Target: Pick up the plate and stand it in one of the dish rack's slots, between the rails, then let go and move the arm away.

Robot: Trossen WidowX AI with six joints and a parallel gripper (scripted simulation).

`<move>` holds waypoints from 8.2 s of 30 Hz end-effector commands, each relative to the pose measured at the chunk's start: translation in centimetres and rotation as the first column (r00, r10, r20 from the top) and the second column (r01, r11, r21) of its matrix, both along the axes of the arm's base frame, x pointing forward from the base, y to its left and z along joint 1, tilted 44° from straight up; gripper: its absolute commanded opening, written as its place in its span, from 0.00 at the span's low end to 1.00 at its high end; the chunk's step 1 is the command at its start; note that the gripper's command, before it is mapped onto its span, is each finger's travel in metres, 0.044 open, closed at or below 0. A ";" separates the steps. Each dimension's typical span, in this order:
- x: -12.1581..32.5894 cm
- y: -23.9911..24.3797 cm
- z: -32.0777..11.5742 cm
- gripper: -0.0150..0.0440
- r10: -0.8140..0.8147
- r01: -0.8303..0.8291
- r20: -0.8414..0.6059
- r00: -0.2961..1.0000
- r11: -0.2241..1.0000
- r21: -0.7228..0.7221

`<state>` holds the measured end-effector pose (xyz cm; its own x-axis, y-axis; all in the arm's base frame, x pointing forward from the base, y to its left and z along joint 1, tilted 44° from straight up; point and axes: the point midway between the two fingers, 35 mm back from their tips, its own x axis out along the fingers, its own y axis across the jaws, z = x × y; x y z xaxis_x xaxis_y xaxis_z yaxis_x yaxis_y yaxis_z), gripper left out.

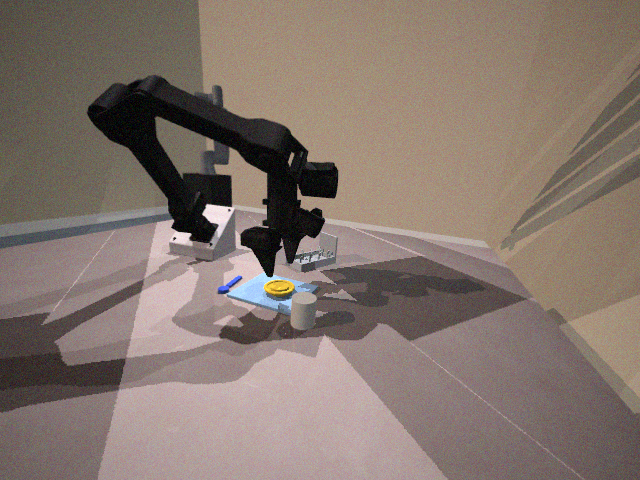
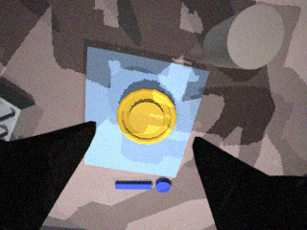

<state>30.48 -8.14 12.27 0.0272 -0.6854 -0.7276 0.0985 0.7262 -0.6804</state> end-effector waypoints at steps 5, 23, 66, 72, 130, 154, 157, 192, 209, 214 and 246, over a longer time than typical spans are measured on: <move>0.0 -1.0 -1.2 0.93 0.004 -0.004 -0.011 1.000 1.000 -0.004; 0.0 -3.0 -3.3 0.93 0.004 -0.004 -0.011 1.000 1.000 -0.006; 1.1 1.8 1.3 0.25 0.063 -0.063 -0.005 0.998 0.998 0.006; 1.0 4.1 3.4 0.25 0.087 -0.087 -0.003 0.996 0.996 0.009; -4.7 16.2 -2.7 0.25 -0.330 0.310 0.120 0.936 0.938 0.157; -5.1 13.6 -8.2 0.25 -0.026 0.125 -0.191 0.981 0.840 0.527; -5.1 13.3 -8.7 0.25 0.030 0.088 -0.192 0.981 0.811 0.578; -4.5 10.5 -12.0 0.25 0.590 -0.570 0.332 0.736 0.276 0.774; -4.7 8.9 -11.7 0.25 0.719 -0.879 0.603 0.346 0.024 0.476; -4.9 8.4 -11.4 0.25 0.747 -0.936 0.633 0.205 -0.039 0.349; -4.4 8.5 -11.7 0.25 0.788 -0.983 0.615 -0.027 -0.131 0.126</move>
<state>26.04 0.03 1.06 0.5487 0.5471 -0.6321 -0.8355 0.3862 -0.3909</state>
